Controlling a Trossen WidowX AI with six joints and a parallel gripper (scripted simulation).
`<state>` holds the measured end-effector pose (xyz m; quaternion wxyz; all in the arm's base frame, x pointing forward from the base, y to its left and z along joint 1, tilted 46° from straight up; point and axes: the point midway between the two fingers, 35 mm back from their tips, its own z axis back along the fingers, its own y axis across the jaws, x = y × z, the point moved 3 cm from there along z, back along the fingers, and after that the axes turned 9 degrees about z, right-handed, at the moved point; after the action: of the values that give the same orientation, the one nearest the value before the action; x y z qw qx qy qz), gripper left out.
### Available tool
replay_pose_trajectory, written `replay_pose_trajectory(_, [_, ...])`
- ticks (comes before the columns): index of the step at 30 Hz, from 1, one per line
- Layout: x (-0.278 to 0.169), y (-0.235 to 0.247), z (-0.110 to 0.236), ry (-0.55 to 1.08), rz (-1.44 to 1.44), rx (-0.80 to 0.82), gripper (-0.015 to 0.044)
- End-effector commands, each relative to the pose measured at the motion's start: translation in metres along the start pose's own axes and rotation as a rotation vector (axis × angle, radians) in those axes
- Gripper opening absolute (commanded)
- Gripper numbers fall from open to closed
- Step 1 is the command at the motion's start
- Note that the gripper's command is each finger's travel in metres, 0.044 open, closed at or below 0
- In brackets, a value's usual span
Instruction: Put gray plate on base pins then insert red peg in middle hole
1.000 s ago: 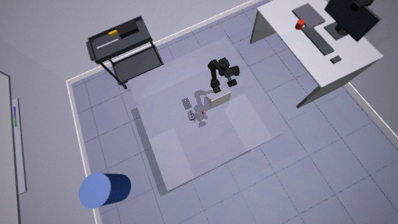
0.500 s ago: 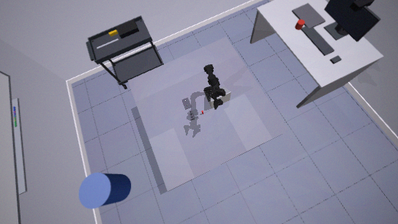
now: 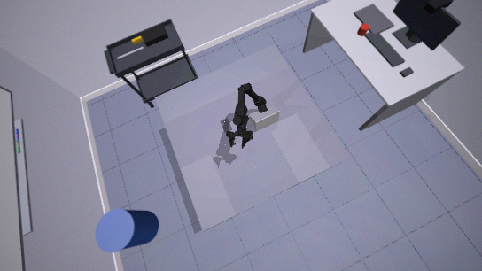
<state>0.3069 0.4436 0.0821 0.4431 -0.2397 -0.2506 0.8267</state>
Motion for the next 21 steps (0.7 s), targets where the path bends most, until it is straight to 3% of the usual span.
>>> replay_pose_trajectory(1, [-0.053, 0.03, -0.024, 0.146, -0.06, 0.163, 0.044])
replay_pose_trajectory(8, [-0.146, 0.086, -0.039, 0.404, -0.164, 0.45, 0.044])
replay_pose_trajectory(16, [-0.247, 0.155, -0.018, 0.716, -0.262, 0.806, 0.044])
replay_pose_trajectory(21, [-0.266, 0.164, -0.012, 0.77, -0.273, 0.871, 0.044])
